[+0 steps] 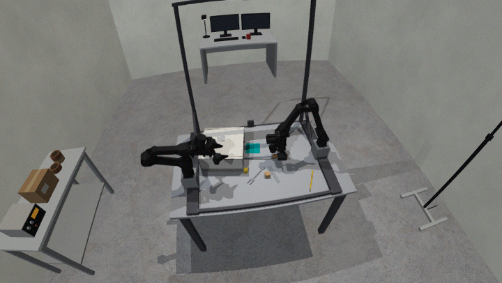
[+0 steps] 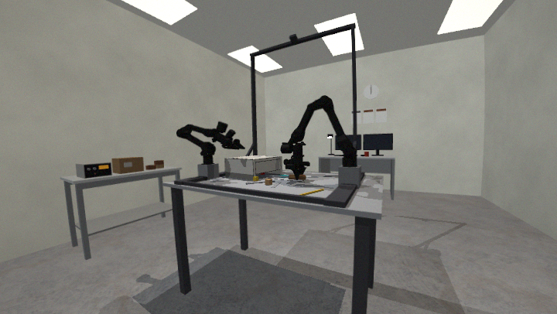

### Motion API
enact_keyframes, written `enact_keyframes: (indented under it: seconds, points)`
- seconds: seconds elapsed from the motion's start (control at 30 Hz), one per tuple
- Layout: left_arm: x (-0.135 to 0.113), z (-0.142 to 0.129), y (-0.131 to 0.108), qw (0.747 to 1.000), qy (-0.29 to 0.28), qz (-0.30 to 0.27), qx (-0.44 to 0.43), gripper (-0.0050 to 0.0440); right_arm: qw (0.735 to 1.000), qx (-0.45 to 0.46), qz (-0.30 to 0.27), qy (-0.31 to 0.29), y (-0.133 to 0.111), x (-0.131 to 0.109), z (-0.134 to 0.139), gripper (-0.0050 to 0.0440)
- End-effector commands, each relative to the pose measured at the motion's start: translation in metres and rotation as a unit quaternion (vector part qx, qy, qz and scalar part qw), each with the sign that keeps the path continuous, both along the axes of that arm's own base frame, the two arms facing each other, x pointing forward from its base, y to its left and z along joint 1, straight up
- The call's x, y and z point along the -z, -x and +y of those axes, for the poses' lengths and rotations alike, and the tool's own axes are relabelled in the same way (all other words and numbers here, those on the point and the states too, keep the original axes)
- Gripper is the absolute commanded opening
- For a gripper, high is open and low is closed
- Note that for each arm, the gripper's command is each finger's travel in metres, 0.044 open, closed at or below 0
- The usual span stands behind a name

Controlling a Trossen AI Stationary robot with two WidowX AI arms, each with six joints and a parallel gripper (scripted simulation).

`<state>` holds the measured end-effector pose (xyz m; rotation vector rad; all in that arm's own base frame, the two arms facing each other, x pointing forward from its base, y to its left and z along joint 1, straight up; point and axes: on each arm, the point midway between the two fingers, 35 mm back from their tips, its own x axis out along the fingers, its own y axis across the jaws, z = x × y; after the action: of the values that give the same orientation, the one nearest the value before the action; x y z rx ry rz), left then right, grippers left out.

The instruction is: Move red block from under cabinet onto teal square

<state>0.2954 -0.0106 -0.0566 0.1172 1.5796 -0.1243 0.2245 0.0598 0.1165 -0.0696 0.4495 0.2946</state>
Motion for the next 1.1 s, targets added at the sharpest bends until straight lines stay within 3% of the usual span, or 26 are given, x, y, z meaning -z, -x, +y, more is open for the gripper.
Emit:
enact_keyframes:
  seconds: [0.0, 0.5, 1.07]
  points:
    - [-0.009, -0.004, -0.025, 1.000, 0.001, -0.017, -0.003, 0.0113, 1.000, 0.002, -0.007, -0.002, -0.001, -0.006, -0.001, 0.0440]
    - [-0.014, -0.015, -0.094, 1.000, 0.001, -0.020, -0.003, 0.0113, 1.000, 0.002, -0.007, -0.002, -0.001, -0.006, -0.001, 0.0440]
    - [-0.009, -0.021, -0.136, 1.000, 0.001, -0.021, -0.003, 0.0113, 1.000, 0.002, -0.007, -0.002, -0.001, -0.006, -0.001, 0.0440]
